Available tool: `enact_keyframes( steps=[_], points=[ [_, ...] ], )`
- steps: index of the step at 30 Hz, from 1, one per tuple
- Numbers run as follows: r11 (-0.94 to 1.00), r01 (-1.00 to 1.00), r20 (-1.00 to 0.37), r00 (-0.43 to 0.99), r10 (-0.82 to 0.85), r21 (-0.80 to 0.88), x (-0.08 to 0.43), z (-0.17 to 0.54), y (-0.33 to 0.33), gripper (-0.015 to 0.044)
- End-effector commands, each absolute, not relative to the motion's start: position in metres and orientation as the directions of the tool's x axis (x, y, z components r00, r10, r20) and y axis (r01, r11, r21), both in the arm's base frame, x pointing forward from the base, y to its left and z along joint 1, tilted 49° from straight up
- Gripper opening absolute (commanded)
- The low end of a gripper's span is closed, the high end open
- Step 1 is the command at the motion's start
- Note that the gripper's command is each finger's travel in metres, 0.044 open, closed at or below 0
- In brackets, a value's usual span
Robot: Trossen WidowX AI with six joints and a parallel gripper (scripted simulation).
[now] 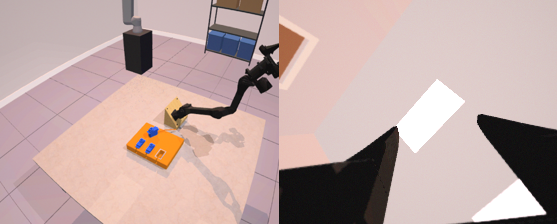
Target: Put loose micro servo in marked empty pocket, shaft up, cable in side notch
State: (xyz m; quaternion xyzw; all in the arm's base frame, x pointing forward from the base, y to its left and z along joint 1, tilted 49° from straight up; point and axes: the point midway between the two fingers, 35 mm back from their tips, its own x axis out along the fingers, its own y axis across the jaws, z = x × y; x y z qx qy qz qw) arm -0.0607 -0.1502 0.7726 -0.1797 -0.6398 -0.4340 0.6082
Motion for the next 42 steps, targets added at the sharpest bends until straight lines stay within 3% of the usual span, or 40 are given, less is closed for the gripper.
enact_keyframes(
  steps=[1, 22, 42],
  points=[
    [0.558, 0.758, 0.934, -0.195, -0.300, 0.338, -0.061, 0.772, -0.151, 0.0426],
    [0.512, 0.738, 0.856, -0.171, -0.488, 0.440, -0.055, 0.743, -0.219, 0.0440],
    [0.374, 0.747, 0.634, -0.081, -0.769, 0.550, -0.028, 0.671, -0.321, 0.0440]
  ],
)
